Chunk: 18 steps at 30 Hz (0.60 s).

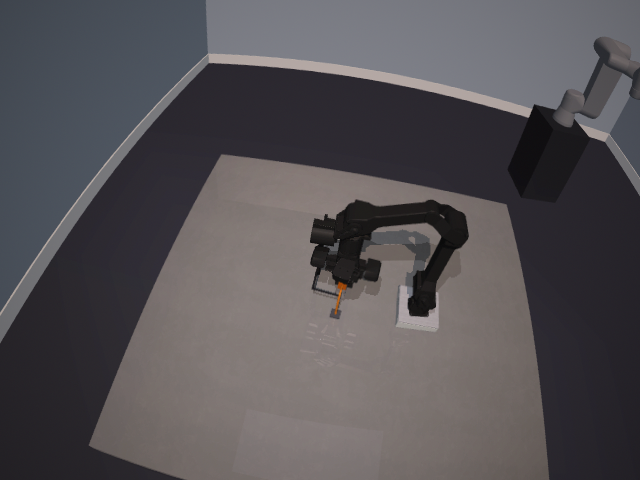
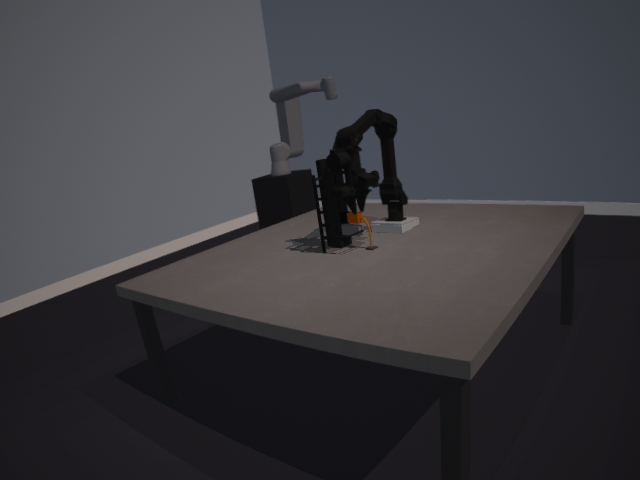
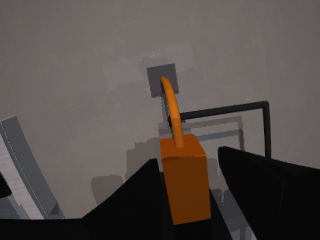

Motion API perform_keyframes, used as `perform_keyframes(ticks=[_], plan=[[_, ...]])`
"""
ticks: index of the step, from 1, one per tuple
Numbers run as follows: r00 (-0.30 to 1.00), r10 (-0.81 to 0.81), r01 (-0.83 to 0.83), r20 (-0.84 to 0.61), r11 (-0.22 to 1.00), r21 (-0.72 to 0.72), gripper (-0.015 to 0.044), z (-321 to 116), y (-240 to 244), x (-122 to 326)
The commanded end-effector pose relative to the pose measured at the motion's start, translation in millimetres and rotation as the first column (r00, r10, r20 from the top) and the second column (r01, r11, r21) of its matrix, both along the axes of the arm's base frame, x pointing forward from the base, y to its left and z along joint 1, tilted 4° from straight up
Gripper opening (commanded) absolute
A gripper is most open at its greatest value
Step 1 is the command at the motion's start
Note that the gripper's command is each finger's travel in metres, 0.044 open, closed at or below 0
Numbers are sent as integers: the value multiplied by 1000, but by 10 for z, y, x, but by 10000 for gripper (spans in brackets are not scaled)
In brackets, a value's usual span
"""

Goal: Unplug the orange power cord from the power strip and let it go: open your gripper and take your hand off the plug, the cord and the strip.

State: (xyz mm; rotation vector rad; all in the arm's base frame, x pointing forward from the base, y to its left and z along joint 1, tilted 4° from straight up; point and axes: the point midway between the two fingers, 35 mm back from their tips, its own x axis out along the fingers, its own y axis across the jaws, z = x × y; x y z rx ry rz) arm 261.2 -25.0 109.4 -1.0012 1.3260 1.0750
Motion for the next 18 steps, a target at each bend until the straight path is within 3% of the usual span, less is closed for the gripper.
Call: perform_keyframes(ticks=[1,18], plan=[[1000,3,-3,-6,1000,-3,160,-7,-63,-32],[1000,3,-3,-6,1000,-4,160,-127,-98,-50]])
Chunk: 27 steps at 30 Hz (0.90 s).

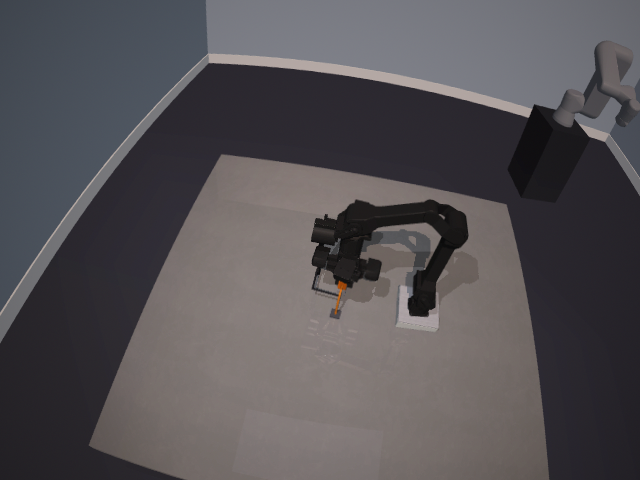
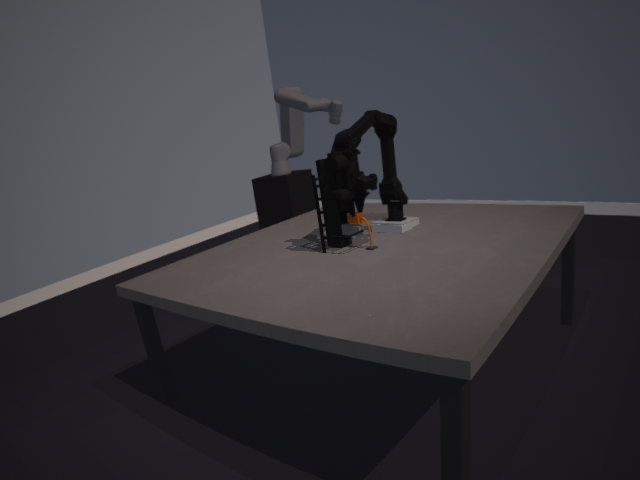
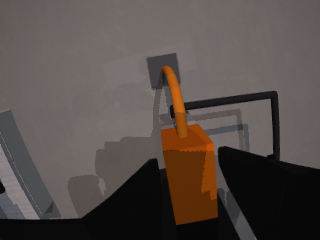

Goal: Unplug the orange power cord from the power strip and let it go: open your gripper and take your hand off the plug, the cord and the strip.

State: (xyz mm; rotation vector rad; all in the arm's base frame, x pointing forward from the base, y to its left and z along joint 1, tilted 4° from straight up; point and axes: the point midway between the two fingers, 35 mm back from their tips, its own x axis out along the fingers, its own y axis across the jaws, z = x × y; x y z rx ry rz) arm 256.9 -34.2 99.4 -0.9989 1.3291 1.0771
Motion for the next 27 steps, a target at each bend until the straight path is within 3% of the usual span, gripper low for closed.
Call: perform_keyframes(ticks=[1,4,12,27], plan=[[1000,0,0,0,1000,0,134,0,0,0],[1000,0,0,0,1000,0,55,0,0,0],[1000,0,0,0,1000,0,2,0,0,0],[1000,1,-1,0,1000,1,0,4,185,65]])
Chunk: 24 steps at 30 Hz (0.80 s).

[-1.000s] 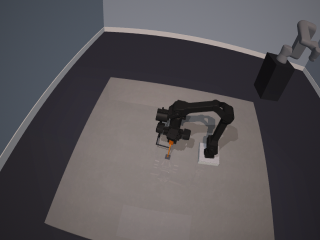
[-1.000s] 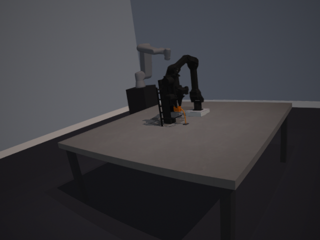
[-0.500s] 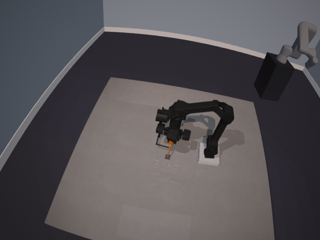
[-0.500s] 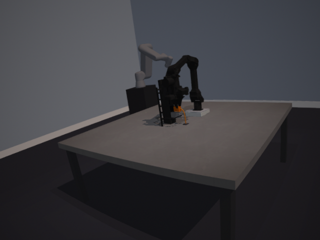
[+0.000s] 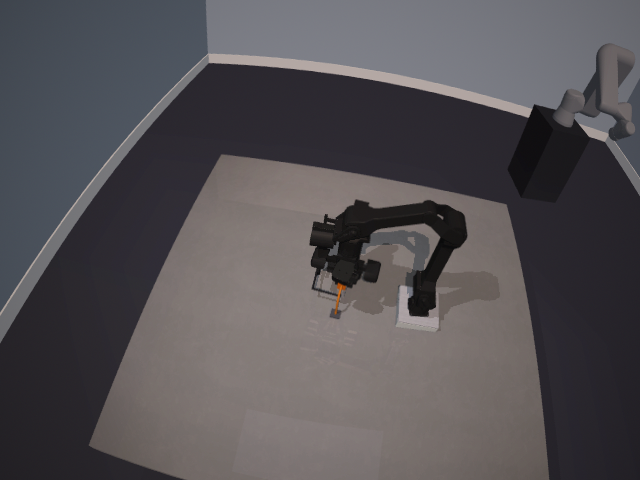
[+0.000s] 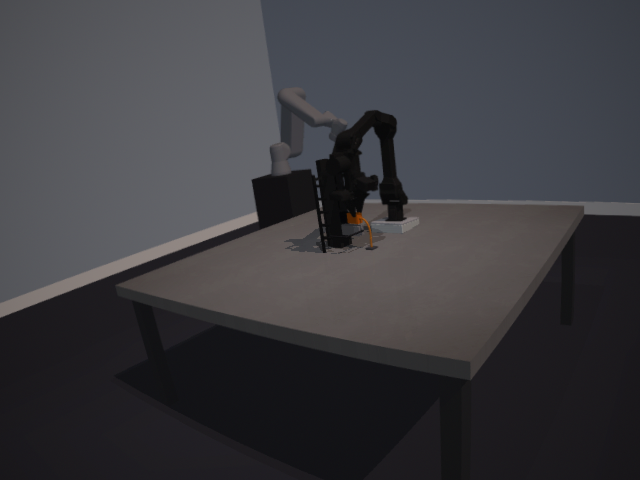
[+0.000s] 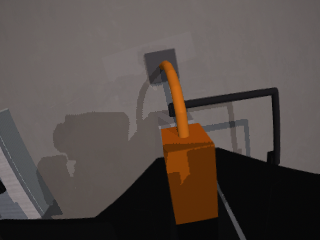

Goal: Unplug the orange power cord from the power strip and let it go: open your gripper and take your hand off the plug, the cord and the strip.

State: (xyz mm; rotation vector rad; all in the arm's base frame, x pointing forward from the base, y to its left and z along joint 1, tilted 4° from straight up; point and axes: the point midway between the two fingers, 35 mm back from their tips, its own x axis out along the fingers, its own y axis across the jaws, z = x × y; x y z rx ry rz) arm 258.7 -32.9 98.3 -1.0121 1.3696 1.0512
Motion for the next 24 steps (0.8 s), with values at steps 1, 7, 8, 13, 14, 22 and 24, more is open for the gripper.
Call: perform_keyframes(ticks=[1,7,8,13,14,22,24], plan=[[1000,15,-15,12,999,40,0,16,188,51],[1000,15,-16,13,999,40,0,20,282,74],[1000,15,-16,13,999,40,0,21,298,77],[1000,16,-16,12,999,41,0,27,379,89],[1000,16,-16,12,999,41,0,28,395,90],[1000,16,-17,12,999,41,26,36,494,90],[1000,17,-18,11,999,40,79,24,418,61]])
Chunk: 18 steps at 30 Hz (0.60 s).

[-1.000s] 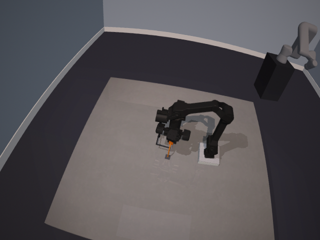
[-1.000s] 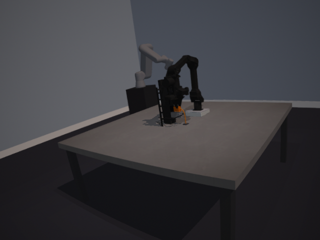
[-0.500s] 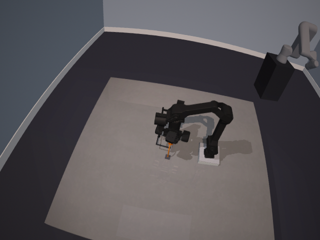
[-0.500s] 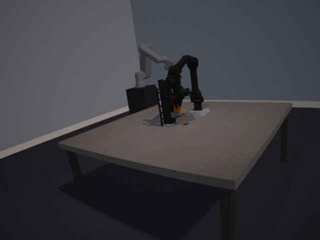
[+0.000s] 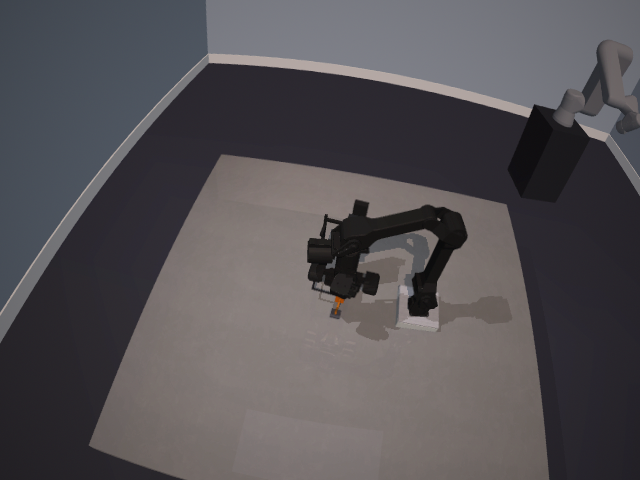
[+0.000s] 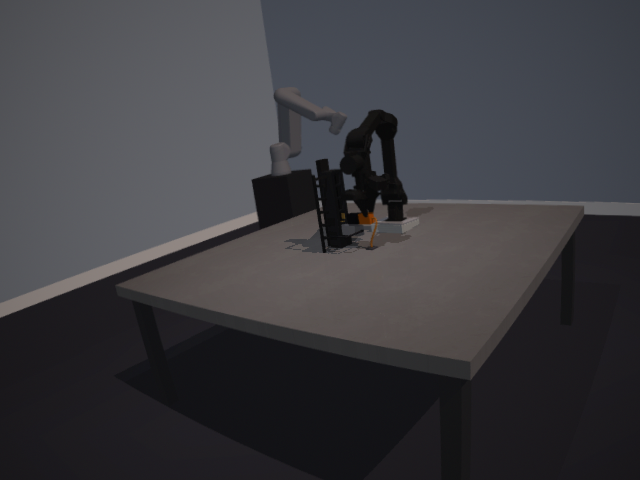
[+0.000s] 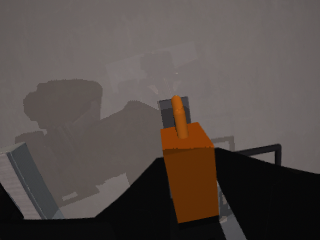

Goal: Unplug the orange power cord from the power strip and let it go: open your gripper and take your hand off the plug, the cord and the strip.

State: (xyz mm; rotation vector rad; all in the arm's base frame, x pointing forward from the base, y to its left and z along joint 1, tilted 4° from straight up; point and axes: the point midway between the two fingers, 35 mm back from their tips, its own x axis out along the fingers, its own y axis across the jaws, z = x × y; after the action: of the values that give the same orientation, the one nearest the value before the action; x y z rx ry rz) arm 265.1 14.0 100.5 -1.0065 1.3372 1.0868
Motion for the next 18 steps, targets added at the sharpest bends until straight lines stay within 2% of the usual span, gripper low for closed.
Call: perform_keyframes(ticks=[1,10,14,18], plan=[[1000,-6,6,8,1000,6,105,-1,-72,-11],[1000,-6,6,8,1000,6,341,-1,-72,-11],[1000,-6,6,9,1000,8,440,46,122,53],[1000,-6,6,9,1000,11,440,127,490,128]])
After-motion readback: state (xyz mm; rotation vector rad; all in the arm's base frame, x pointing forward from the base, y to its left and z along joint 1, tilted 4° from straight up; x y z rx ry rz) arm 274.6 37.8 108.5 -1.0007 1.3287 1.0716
